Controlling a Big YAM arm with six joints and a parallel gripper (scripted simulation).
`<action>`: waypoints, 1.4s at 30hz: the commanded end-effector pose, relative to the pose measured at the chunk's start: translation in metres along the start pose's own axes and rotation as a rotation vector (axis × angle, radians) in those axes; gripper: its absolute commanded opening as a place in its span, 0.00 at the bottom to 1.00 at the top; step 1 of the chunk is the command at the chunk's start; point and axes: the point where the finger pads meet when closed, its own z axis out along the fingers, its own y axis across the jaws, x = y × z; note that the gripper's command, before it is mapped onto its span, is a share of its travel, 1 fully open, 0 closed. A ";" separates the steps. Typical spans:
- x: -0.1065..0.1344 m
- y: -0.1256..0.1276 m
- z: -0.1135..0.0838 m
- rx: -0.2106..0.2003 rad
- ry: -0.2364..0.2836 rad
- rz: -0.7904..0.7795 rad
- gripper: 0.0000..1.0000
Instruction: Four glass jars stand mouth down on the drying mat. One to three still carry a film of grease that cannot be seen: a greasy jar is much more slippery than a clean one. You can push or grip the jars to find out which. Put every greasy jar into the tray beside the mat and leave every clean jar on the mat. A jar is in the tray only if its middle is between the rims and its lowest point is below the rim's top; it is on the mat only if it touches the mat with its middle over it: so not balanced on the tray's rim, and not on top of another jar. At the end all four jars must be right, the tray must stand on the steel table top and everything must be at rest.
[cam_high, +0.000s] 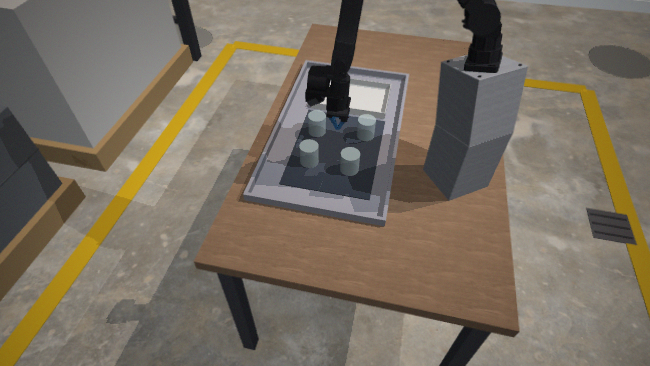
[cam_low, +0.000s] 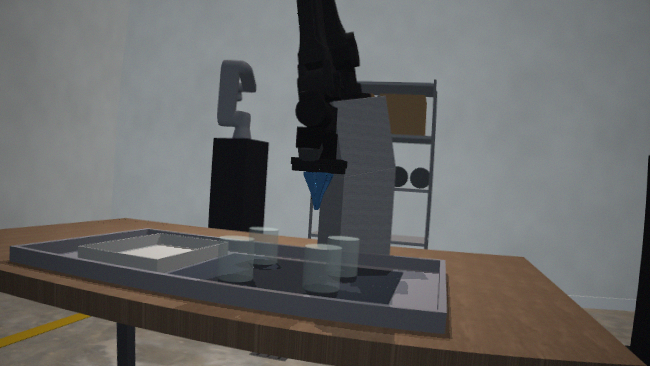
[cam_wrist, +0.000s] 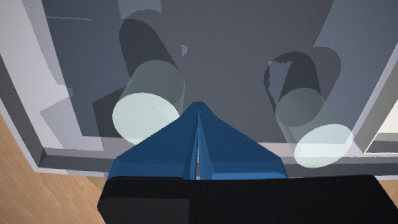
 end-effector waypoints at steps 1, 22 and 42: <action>-0.004 0.029 0.006 0.001 0.015 0.045 0.00; -0.005 0.046 0.078 0.001 0.015 0.045 0.00; -0.007 0.044 0.082 0.001 0.015 0.045 0.00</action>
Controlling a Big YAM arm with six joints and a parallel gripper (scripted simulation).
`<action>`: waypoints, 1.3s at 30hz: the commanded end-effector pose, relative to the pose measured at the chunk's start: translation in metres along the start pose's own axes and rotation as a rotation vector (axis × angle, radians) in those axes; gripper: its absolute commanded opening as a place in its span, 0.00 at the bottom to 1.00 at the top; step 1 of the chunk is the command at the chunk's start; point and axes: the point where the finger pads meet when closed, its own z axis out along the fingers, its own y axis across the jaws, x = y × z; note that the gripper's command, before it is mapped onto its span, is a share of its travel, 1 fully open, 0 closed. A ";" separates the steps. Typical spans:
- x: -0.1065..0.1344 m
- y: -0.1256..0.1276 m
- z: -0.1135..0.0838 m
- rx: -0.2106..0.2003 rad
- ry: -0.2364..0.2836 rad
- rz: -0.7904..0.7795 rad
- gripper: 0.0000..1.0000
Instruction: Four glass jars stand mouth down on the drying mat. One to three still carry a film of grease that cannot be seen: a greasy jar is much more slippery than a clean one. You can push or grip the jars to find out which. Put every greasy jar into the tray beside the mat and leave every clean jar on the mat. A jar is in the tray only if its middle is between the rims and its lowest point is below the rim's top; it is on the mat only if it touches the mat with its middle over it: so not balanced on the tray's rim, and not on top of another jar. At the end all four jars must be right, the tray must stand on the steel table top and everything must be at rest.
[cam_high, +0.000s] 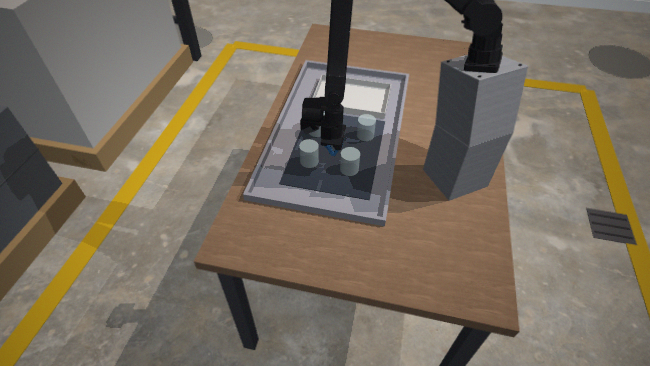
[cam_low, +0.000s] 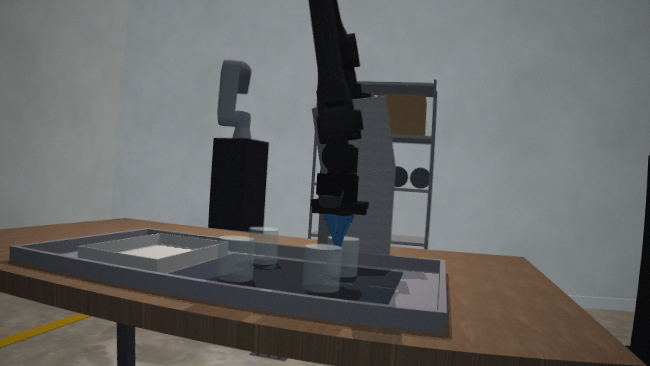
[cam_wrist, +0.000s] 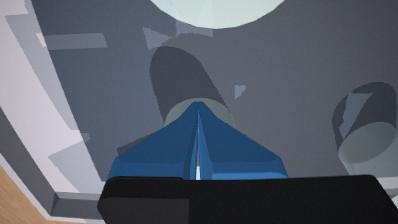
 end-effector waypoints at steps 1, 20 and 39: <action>-0.003 -0.004 0.004 0.001 -0.007 0.005 0.00; 0.000 -0.004 0.004 0.001 -0.007 0.005 0.00; 0.002 -0.004 0.004 0.001 -0.007 0.005 0.00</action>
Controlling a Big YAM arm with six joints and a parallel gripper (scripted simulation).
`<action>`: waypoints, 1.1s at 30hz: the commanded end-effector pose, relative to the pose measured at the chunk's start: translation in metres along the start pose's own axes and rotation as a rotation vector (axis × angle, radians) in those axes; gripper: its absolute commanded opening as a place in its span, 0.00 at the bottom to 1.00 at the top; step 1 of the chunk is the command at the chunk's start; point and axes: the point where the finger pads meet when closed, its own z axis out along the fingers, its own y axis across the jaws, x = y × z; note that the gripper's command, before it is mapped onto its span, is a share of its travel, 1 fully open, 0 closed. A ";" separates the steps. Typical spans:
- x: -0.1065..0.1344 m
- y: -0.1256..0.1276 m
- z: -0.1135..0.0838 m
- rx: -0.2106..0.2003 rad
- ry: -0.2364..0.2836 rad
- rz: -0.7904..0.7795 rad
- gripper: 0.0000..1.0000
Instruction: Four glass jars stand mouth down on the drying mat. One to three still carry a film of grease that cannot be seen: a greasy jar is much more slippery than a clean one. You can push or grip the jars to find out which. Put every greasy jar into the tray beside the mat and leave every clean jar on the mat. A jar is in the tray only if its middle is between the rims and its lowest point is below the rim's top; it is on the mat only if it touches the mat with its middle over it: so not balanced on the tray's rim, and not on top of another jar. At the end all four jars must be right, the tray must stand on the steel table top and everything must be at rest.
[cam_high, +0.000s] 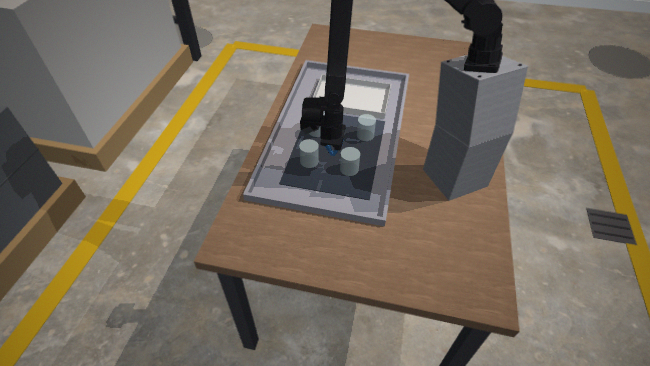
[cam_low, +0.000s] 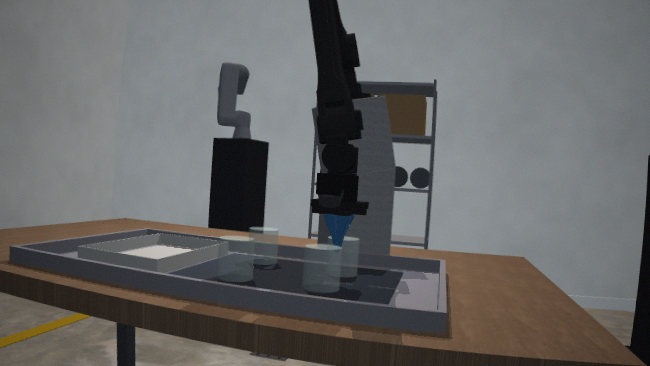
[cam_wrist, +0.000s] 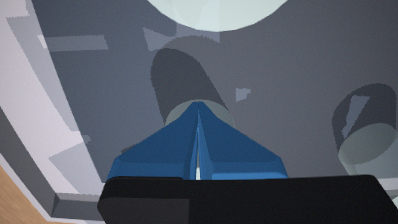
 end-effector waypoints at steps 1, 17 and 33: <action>0.003 -0.004 0.004 0.002 -0.002 0.003 0.00; 0.005 -0.004 0.004 0.002 -0.002 0.003 0.00; 0.007 -0.004 0.004 0.002 -0.002 0.003 0.00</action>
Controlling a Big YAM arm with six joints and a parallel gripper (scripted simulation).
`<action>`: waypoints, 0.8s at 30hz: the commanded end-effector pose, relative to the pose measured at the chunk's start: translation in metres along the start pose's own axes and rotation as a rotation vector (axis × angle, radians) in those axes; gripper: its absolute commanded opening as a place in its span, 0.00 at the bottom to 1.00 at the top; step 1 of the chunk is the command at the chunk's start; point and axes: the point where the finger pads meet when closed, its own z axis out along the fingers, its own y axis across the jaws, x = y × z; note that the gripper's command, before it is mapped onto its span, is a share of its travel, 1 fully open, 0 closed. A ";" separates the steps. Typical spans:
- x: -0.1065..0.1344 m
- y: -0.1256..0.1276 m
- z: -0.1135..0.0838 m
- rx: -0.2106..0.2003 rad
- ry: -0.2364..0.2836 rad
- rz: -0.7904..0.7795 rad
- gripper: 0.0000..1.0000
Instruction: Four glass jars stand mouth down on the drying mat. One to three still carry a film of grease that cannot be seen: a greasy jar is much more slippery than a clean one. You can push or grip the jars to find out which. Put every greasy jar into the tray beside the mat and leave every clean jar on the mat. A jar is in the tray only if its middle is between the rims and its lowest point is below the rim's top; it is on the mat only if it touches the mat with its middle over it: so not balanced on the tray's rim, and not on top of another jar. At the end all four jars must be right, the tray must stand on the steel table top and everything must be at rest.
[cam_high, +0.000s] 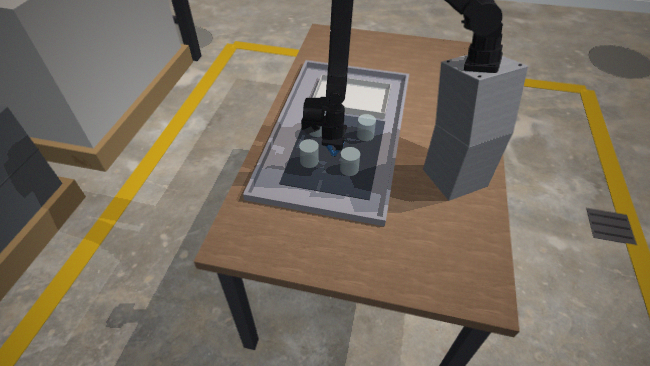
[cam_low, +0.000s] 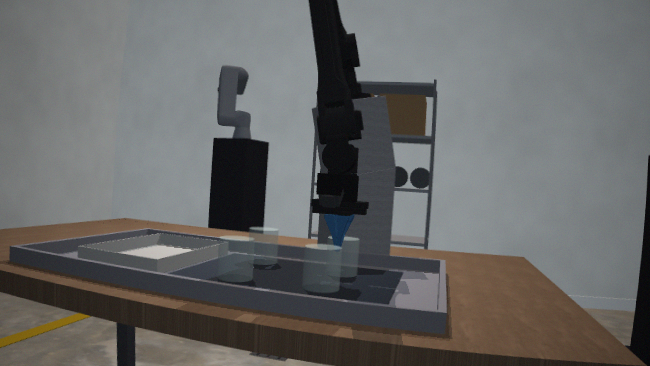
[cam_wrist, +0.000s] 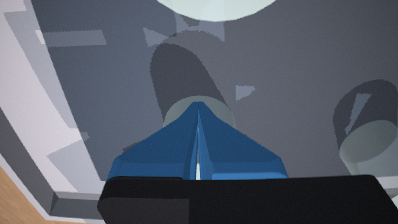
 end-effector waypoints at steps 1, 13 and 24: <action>0.003 -0.003 0.004 0.002 -0.002 0.004 0.00; 0.005 -0.003 0.004 0.002 -0.002 0.004 0.00; 0.006 -0.003 0.004 0.002 -0.002 0.004 0.00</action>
